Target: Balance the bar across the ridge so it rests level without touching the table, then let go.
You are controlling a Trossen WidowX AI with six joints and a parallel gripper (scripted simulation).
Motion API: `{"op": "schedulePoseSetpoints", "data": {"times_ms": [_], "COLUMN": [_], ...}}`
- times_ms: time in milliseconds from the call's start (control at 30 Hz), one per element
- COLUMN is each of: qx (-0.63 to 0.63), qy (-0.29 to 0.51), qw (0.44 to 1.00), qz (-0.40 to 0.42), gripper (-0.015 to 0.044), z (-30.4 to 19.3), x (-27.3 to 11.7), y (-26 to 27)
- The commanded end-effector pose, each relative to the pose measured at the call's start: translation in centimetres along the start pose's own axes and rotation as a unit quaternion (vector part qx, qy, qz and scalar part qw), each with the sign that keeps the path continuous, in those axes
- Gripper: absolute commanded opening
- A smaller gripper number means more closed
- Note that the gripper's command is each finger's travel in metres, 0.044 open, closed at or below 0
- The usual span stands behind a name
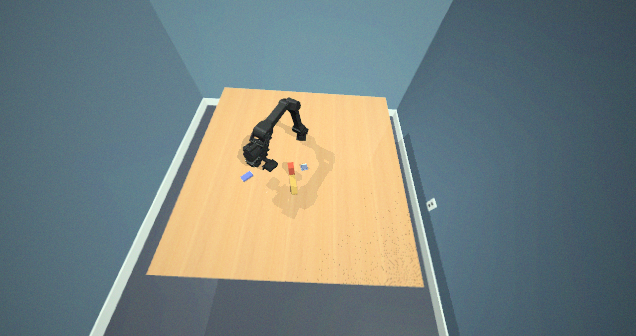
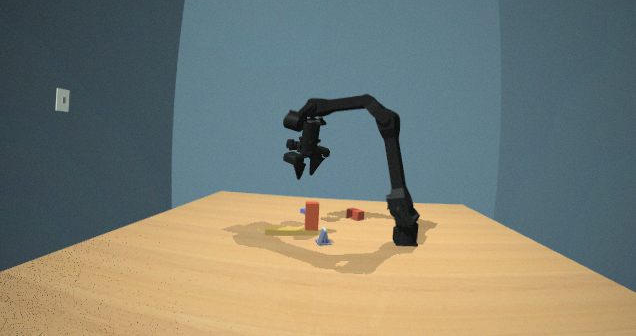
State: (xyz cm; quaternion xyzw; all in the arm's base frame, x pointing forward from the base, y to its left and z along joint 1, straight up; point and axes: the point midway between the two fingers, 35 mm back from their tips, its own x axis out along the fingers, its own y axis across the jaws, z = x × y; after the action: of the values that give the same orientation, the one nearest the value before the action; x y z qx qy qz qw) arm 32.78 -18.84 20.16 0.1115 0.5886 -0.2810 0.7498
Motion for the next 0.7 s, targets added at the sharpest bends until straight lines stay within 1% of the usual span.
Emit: {"op": "schedulePoseSetpoints", "data": {"times_ms": [0,300,667], "qx": [-0.064,-0.204,-0.351], "qy": [0.010,0.040,0.076], "qw": [0.998,0.976,0.925], "qz": [0.024,0.067,0.122], "gripper": [0.0315,0.0315,0.0315], "z": [-0.5,-2.8,-6.4], "x": [-0.8,-2.1,-4.3], "y": [2.6,7.7,13.1]}}
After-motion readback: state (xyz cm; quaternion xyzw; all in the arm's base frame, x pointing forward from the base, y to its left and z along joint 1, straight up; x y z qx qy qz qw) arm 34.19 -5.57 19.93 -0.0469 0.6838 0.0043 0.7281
